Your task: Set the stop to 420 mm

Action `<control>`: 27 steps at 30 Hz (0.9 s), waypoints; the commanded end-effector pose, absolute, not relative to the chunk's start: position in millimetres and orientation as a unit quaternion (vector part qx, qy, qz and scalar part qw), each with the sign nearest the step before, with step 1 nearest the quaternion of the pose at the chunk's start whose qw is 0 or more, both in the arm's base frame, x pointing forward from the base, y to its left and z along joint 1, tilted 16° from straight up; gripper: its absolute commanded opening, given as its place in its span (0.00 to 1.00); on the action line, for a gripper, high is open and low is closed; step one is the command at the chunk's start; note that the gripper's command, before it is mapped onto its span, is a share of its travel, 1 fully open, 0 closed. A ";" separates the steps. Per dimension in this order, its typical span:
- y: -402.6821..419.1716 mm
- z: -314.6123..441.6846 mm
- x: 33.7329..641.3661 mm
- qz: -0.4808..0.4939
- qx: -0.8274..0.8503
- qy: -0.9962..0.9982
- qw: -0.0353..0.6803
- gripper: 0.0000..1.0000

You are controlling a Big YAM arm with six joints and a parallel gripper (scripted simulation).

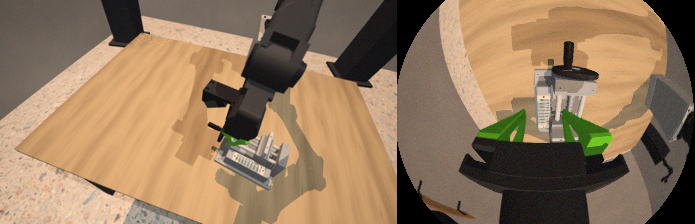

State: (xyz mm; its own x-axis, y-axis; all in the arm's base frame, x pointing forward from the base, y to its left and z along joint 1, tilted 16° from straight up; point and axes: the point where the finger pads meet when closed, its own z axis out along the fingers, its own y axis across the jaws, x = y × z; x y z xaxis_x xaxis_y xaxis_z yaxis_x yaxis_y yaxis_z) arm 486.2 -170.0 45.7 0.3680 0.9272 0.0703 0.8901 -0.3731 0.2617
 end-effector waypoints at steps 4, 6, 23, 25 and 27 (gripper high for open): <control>-173.9 62.5 505.2 0.119 0.820 0.549 0.112 0.53; -173.9 62.5 505.2 0.119 0.820 0.549 0.112 0.53; -175.8 86.9 503.8 0.124 0.819 0.548 0.119 0.53; -176.1 88.0 504.0 0.124 0.819 0.548 0.120 0.53; -176.2 88.0 504.1 0.124 0.819 0.548 0.120 0.53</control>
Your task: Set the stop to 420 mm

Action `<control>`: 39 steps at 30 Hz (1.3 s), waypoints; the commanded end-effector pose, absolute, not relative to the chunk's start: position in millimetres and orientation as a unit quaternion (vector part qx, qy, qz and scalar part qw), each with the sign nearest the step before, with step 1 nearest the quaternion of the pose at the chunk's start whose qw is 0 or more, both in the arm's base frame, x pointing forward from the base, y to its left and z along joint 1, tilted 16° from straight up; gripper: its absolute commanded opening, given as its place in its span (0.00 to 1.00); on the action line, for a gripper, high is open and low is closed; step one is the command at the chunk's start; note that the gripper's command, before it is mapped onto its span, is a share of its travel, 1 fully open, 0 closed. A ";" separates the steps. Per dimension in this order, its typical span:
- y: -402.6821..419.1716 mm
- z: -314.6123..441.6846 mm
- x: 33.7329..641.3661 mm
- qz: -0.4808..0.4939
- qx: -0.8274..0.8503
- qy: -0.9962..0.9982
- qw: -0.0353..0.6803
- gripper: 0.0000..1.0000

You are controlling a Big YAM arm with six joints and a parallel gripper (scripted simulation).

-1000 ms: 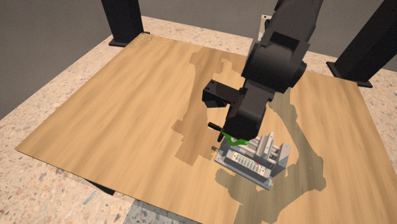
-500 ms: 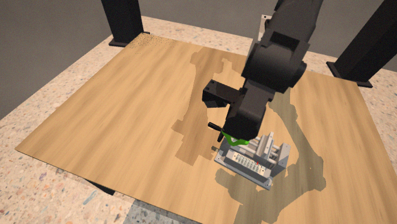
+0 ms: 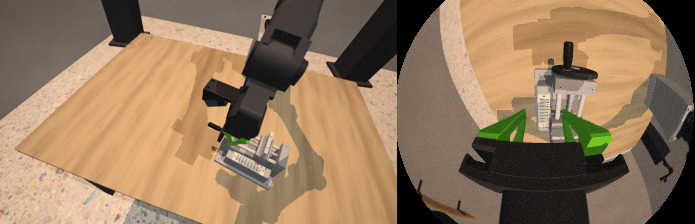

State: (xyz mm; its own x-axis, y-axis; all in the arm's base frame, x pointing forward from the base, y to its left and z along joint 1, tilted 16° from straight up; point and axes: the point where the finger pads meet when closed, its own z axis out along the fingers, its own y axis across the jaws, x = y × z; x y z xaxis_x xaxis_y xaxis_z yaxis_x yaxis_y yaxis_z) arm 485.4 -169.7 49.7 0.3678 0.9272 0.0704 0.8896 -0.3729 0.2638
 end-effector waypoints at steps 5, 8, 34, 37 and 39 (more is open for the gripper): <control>-176.5 80.0 499.1 0.119 0.820 0.548 0.113 0.53; -179.3 71.9 484.5 0.112 0.821 0.550 0.106 0.53; -247.0 52.6 431.3 0.114 0.816 0.555 0.116 0.53; -247.0 52.6 431.3 0.114 0.816 0.554 0.116 0.53; -247.0 52.6 431.3 0.114 0.816 0.554 0.116 0.53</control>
